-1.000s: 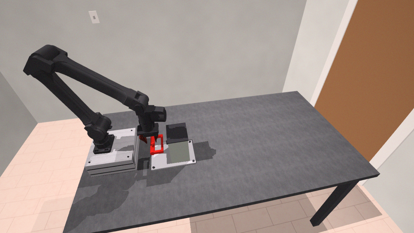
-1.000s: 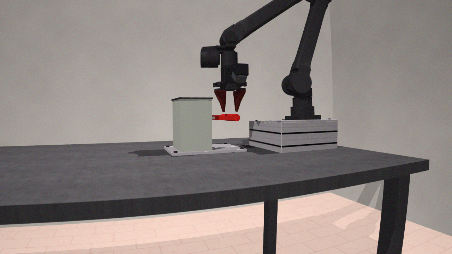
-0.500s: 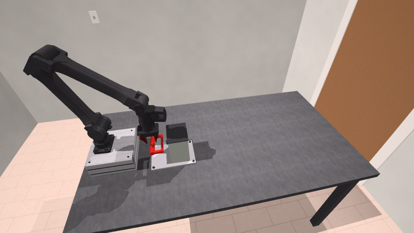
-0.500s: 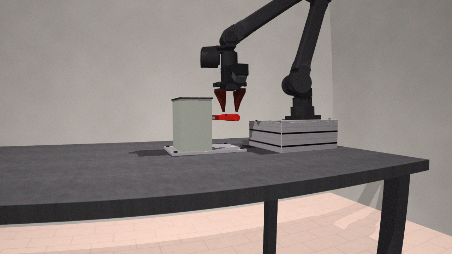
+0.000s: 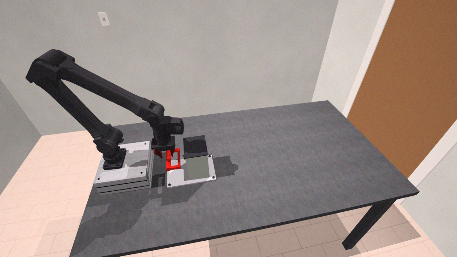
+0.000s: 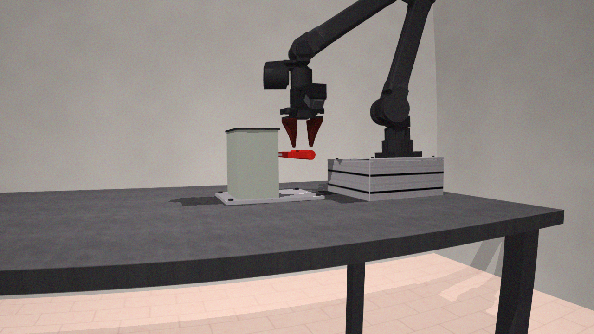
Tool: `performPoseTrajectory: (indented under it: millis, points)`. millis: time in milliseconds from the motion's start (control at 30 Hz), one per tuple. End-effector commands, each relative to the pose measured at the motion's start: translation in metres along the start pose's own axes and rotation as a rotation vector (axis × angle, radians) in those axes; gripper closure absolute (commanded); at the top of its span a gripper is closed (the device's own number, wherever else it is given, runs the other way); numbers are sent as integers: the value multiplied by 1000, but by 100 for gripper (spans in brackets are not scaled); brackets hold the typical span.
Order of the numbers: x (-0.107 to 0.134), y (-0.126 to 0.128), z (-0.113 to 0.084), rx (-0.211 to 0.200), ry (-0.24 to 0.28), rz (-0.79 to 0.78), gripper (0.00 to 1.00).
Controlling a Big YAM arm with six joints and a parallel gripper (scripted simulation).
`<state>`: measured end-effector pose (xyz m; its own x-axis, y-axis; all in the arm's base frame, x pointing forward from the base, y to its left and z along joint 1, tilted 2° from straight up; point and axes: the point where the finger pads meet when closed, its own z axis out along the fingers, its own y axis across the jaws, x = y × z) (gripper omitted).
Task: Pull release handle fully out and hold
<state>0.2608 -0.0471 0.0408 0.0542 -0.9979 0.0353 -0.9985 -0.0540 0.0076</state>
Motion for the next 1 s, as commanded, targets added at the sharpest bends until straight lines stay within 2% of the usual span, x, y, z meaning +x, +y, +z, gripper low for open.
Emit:
performPoseTrajectory:
  millis: [0,967]
  points:
    - [3,-4,2,1,-2,-2,52]
    - [4,-7,1,4,-2,-2,52]
